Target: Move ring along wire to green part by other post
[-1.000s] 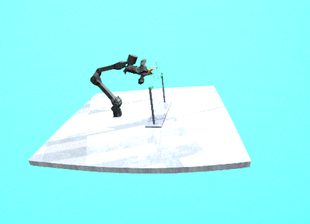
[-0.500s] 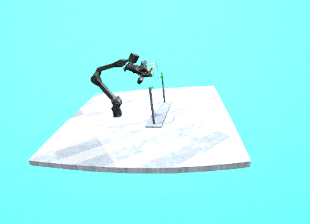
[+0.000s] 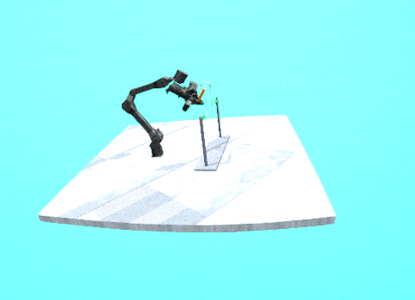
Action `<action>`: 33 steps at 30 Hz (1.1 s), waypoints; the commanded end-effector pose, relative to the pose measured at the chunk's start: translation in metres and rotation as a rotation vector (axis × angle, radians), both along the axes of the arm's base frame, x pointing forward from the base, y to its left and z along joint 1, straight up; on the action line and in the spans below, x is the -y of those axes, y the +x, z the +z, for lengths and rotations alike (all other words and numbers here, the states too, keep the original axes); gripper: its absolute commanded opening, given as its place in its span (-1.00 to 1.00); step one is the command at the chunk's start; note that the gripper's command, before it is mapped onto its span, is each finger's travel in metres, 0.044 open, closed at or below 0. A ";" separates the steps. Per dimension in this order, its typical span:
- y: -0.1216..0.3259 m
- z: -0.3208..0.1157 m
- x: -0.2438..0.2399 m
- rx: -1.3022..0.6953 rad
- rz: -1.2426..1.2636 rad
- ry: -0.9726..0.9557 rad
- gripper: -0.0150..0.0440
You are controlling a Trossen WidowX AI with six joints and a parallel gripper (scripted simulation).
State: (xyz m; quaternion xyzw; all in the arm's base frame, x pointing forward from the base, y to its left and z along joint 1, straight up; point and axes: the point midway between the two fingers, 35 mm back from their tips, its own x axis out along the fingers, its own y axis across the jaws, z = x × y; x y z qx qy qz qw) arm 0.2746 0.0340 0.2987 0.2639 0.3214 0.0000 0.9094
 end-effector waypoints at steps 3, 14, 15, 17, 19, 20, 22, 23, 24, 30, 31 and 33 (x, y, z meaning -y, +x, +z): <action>0.000 0.000 0.004 -0.007 -0.006 -0.083 -1.00; -0.001 -0.003 0.011 -0.025 -0.015 -0.252 -1.00; -0.001 -0.004 0.012 -0.027 -0.016 -0.268 -1.00; -0.001 -0.004 0.013 -0.030 -0.018 -0.298 -1.00; -0.001 -0.005 0.014 -0.033 -0.019 -0.329 -1.00; -0.001 -0.005 0.015 -0.034 -0.020 -0.344 -1.00; -0.001 -0.005 0.016 -0.037 -0.021 -0.375 -1.00; -0.002 -0.005 0.017 -0.038 -0.022 -0.390 -1.00; -0.002 -0.005 0.018 -0.039 -0.022 -0.405 -1.00; -0.002 -0.006 0.022 -0.047 -0.026 -0.496 -1.00; -0.002 -0.006 0.023 -0.048 -0.027 -0.512 -1.00; -0.002 -0.006 0.024 -0.050 -0.028 -0.542 -1.00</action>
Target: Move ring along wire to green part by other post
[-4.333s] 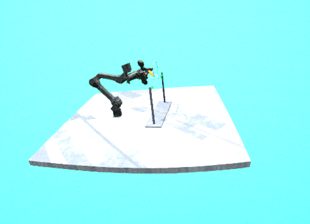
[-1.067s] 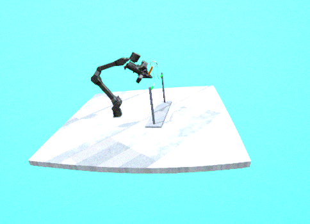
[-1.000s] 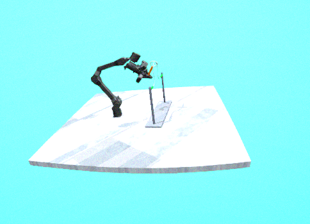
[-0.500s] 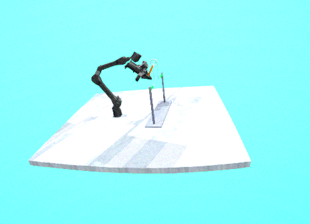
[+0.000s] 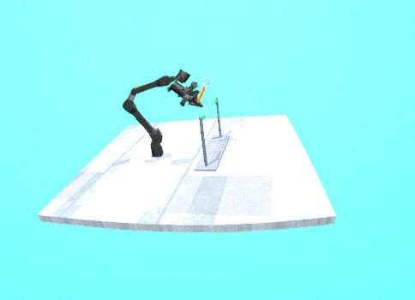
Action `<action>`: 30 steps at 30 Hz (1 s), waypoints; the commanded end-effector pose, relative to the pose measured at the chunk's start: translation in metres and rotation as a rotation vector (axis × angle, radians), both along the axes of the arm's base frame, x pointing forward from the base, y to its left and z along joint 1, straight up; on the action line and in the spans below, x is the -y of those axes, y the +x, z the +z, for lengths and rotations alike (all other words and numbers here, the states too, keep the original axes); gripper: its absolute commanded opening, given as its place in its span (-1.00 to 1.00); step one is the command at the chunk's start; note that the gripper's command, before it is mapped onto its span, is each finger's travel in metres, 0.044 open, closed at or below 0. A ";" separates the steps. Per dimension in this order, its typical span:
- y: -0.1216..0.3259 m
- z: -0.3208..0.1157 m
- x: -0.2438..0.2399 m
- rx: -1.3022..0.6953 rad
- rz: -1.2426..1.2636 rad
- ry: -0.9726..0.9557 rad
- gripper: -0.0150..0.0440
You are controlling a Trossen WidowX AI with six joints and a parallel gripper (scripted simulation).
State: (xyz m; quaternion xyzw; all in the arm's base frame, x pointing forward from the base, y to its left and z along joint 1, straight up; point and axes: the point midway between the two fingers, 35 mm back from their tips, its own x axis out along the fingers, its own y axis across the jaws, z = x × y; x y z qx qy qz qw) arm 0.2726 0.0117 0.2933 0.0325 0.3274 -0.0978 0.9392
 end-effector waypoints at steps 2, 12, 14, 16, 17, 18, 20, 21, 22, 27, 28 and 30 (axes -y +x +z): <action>-0.001 -0.001 0.004 -0.008 -0.003 -0.067 -1.00; -0.002 0.000 0.011 -0.017 -0.007 -0.219 -1.00; -0.002 0.000 0.012 -0.019 -0.008 -0.249 -1.00; -0.002 0.000 0.014 -0.020 -0.008 -0.279 -1.00; -0.002 0.000 0.014 -0.021 -0.008 -0.294 -1.00; -0.002 0.000 0.015 -0.022 -0.009 -0.309 -1.00; -0.002 0.001 0.016 -0.023 -0.009 -0.339 -1.00; -0.002 0.001 0.017 -0.024 -0.009 -0.354 -1.00; -0.002 0.001 0.018 -0.024 -0.010 -0.369 -1.00; -0.003 0.002 0.021 -0.028 -0.010 -0.443 -1.00; -0.003 0.002 0.022 -0.028 -0.010 -0.458 -1.00; -0.003 0.003 0.023 -0.030 -0.011 -0.488 -1.00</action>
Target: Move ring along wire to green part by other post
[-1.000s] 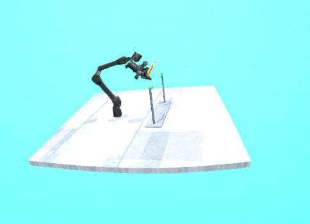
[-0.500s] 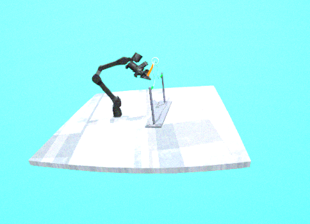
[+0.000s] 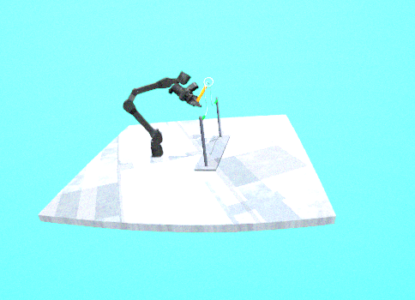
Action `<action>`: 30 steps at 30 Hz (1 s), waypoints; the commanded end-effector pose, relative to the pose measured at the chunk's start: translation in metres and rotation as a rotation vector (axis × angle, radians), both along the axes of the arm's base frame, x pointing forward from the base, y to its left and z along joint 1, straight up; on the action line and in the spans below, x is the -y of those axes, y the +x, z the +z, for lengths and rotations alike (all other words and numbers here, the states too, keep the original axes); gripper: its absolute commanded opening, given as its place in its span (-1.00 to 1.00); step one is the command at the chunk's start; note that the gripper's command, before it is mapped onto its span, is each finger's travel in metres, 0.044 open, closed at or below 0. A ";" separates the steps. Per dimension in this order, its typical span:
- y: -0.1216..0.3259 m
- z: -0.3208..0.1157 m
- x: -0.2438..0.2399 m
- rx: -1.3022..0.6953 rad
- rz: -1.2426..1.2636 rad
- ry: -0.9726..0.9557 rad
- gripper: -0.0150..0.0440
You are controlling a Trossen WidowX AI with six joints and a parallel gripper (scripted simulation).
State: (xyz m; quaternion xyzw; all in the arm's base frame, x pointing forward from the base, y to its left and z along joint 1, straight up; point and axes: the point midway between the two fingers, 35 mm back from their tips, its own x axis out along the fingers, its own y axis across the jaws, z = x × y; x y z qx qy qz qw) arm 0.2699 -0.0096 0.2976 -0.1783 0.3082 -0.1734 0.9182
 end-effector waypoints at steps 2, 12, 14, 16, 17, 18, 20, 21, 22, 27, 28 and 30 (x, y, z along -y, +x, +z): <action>-0.001 -0.001 0.003 -0.007 -0.002 -0.067 -1.00; -0.001 0.003 0.010 -0.017 -0.002 -0.219 -1.00; -0.002 0.004 0.011 -0.019 -0.002 -0.249 -1.00; -0.002 0.005 0.012 -0.021 -0.002 -0.280 -1.00; -0.002 0.005 0.012 -0.022 -0.002 -0.295 -1.00; -0.002 0.006 0.013 -0.024 -0.002 -0.310 -1.00; -0.002 0.007 0.014 -0.026 -0.002 -0.341 -1.00; -0.002 0.007 0.015 -0.027 -0.001 -0.356 -1.00; -0.002 0.008 0.015 -0.029 -0.001 -0.371 -1.00; -0.003 0.010 0.018 -0.035 -0.001 -0.448 -1.00; -0.003 0.011 0.018 -0.037 -0.001 -0.463 -1.00; -0.003 0.012 0.019 -0.040 -0.001 -0.494 -1.00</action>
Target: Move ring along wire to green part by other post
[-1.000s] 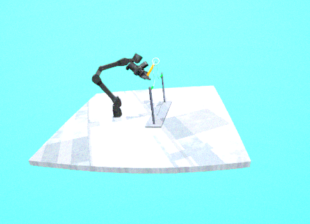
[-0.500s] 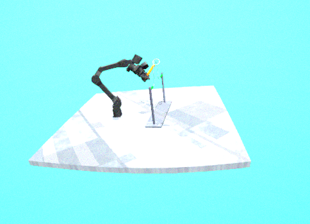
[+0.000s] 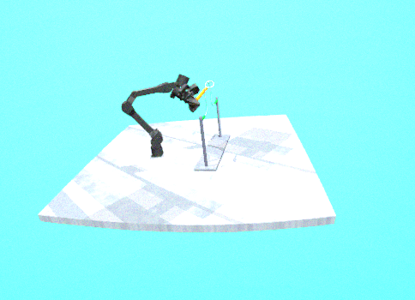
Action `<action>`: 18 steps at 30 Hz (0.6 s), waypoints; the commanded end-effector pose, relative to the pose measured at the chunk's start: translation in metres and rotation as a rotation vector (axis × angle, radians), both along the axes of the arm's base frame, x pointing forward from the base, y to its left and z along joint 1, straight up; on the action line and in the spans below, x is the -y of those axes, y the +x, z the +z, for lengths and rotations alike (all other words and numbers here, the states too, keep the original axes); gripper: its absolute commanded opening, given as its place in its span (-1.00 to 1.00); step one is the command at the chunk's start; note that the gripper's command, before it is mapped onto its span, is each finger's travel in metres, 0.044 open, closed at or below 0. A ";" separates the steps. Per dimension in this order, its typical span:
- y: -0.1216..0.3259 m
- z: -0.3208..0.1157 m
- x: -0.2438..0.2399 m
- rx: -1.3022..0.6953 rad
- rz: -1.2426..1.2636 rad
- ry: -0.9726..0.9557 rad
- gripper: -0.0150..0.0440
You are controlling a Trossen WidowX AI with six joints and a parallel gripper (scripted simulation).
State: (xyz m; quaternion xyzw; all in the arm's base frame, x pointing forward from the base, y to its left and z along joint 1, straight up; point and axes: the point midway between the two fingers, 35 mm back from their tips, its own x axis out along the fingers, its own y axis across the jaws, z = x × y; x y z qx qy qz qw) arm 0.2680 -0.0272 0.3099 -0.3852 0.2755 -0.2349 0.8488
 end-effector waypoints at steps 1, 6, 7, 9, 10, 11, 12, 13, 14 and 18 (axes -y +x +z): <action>-0.001 0.000 0.002 -0.007 -0.004 -0.051 -1.00; -0.001 0.003 0.004 -0.015 -0.003 -0.127 -1.00; -0.001 0.004 0.005 -0.016 -0.003 -0.143 -1.00; -0.001 0.005 0.005 -0.019 -0.003 -0.173 -1.00; -0.001 0.006 0.006 -0.021 -0.003 -0.188 -1.00; -0.002 0.006 0.006 -0.022 -0.003 -0.204 -1.00; -0.002 0.007 0.007 -0.024 -0.003 -0.219 -1.00; -0.002 0.008 0.007 -0.025 -0.003 -0.234 -1.00; -0.002 0.008 0.007 -0.027 -0.003 -0.250 -1.00; -0.002 0.011 0.009 -0.033 -0.003 -0.311 -1.00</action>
